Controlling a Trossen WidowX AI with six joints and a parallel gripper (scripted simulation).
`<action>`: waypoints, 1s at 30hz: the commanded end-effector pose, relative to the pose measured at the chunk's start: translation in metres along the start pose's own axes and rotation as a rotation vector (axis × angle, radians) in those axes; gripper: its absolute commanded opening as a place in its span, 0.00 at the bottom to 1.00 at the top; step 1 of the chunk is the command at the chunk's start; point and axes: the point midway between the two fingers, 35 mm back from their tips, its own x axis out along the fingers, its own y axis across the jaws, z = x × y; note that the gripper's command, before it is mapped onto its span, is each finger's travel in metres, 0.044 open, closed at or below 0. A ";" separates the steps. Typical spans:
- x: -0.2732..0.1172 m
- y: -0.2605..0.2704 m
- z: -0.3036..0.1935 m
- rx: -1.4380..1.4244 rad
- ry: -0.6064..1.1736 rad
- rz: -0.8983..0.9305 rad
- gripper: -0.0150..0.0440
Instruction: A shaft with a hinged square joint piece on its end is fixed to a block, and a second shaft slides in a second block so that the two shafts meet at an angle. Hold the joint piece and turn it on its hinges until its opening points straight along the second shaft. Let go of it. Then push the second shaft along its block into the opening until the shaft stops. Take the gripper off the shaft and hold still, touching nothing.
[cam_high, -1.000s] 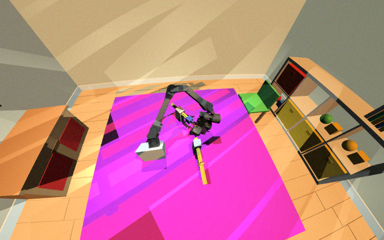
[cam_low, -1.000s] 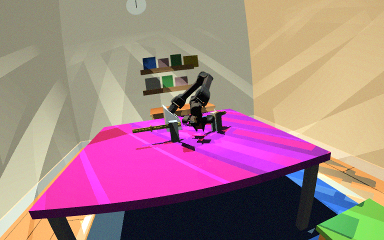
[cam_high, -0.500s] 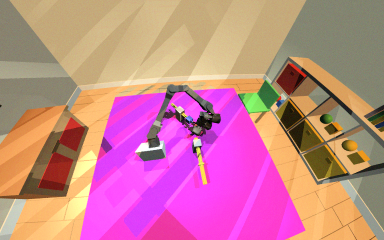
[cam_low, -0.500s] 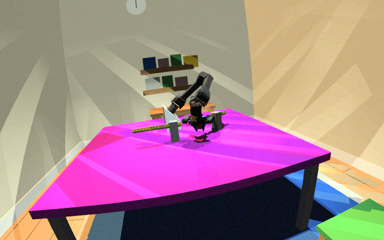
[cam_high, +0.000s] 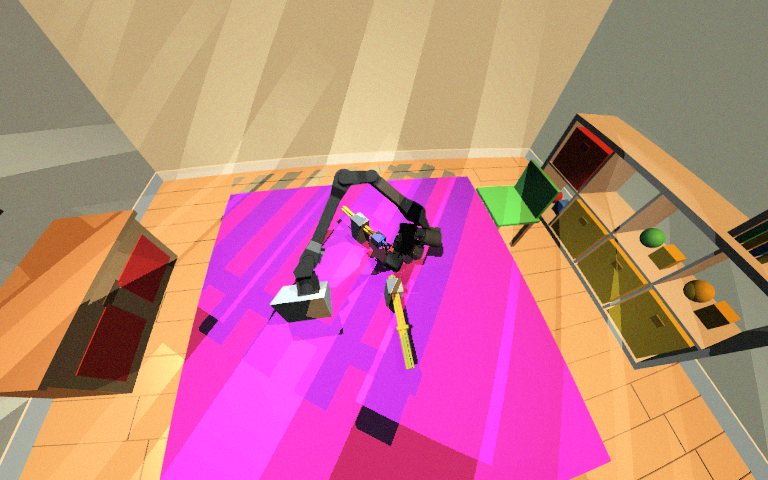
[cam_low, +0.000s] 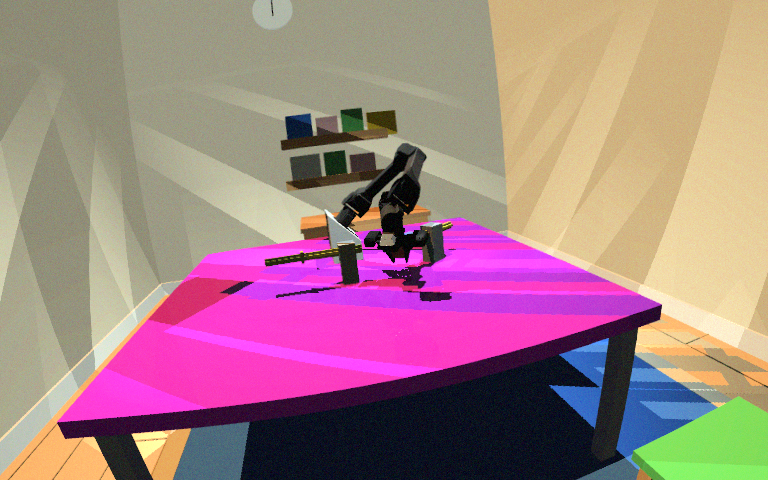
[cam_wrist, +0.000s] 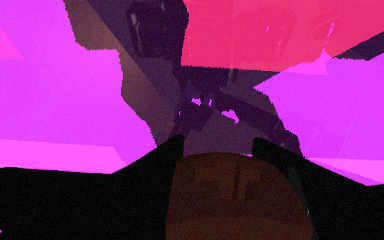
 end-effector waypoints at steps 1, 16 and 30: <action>0.000 0.000 0.000 0.002 0.000 0.002 0.56; 0.000 0.000 0.000 0.002 0.000 0.002 0.56; 0.000 0.000 0.000 0.000 0.000 0.000 0.25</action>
